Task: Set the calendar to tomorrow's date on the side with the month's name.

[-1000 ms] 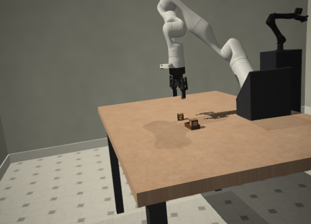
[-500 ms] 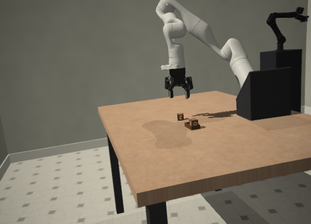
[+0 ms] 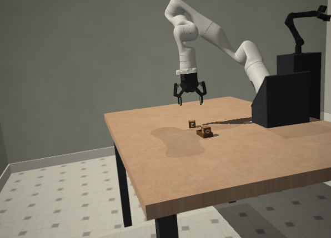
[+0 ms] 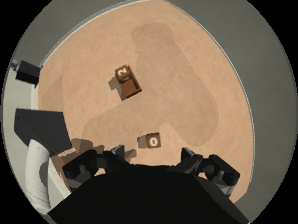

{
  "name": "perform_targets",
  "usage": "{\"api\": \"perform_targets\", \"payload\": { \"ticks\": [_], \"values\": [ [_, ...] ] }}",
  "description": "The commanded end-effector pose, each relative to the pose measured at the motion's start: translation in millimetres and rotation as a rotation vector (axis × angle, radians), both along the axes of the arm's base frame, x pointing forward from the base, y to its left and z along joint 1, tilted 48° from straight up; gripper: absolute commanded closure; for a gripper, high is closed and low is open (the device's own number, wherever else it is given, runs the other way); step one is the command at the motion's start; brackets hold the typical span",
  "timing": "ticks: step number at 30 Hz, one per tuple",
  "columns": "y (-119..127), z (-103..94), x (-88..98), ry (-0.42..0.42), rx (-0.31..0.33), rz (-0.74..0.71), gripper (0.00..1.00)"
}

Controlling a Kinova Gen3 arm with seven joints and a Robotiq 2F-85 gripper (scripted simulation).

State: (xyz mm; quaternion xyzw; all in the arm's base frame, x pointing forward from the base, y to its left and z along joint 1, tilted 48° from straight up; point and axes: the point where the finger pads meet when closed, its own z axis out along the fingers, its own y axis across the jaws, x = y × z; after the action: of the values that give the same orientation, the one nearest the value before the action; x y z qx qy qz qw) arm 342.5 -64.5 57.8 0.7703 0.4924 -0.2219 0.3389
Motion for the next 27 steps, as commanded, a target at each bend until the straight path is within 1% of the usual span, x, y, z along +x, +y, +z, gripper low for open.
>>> {"api": "perform_targets", "payload": {
  "ticks": [1, 5, 10, 15, 22, 23, 27],
  "values": [
    [-1.1, -0.2, -0.3, 0.006, 0.001, 0.001, 0.0],
    [-1.3, -0.5, -0.1, 0.063, 0.002, 0.055, 0.0],
    [-1.5, -0.7, 0.1, 0.109, 0.004, 0.097, 0.0],
    [-1.5, -0.7, 0.2, 0.128, 0.004, 0.115, 0.0],
    [-1.5, -0.8, 0.2, 0.131, 0.004, 0.118, 0.0],
    [-1.5, -0.8, 0.2, 0.131, 0.004, 0.118, 0.54],
    [-1.5, -0.8, 0.2, 0.131, 0.004, 0.118, 0.54]
  ]
}}
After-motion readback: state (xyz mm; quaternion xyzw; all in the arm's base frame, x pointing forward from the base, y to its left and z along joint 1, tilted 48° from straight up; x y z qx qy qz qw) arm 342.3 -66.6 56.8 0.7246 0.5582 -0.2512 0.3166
